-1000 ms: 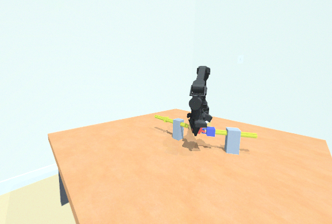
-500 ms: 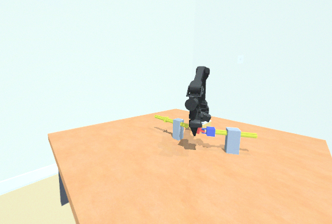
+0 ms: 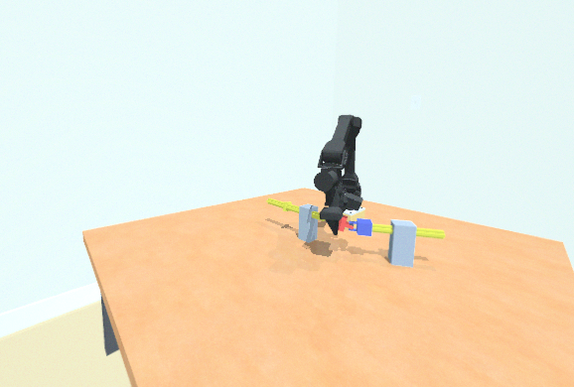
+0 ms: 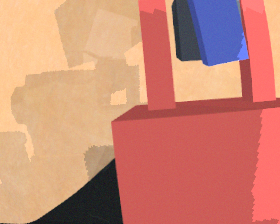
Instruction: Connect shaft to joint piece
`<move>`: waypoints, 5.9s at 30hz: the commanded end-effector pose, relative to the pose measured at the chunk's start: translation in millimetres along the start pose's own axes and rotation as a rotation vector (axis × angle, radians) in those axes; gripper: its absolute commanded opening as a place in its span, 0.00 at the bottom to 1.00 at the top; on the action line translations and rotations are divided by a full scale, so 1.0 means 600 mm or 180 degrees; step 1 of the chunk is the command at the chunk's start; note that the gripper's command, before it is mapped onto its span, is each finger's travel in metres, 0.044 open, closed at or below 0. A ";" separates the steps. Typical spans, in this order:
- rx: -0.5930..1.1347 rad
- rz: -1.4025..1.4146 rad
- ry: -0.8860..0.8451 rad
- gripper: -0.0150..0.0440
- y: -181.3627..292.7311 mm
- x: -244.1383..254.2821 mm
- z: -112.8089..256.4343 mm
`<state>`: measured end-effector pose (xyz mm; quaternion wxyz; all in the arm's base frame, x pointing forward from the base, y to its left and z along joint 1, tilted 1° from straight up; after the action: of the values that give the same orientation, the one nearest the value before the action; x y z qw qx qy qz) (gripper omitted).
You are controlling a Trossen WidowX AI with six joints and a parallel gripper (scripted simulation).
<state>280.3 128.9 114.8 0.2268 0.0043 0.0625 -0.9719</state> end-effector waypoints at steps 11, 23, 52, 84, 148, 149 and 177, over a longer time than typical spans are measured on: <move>-0.0282 -0.0634 0.0086 0.25 0.011 0.020 -0.008; -0.0452 -0.1016 0.0165 0.25 0.014 0.034 -0.013; -0.0455 -0.1059 0.0183 0.25 0.014 0.036 -0.013; -0.0457 -0.1062 0.0185 0.25 0.014 0.036 -0.013; -0.0457 -0.1062 0.0185 0.25 0.014 0.036 -0.013; -0.0457 -0.1062 0.0185 0.25 0.014 0.036 -0.013; -0.0457 -0.1062 0.0185 0.25 0.014 0.036 -0.013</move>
<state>264.5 113.3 105.3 0.0628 0.0060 0.1373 -0.9885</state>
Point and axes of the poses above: the point midway between the two fingers, 35 mm back from their tips, its own z axis back along the fingers, its own x axis across the jaws, y = z × x, the point moved 7 cm from there along z, back along the fingers, and after that the axes turned 2 degrees about -z, right-handed, at the moved point
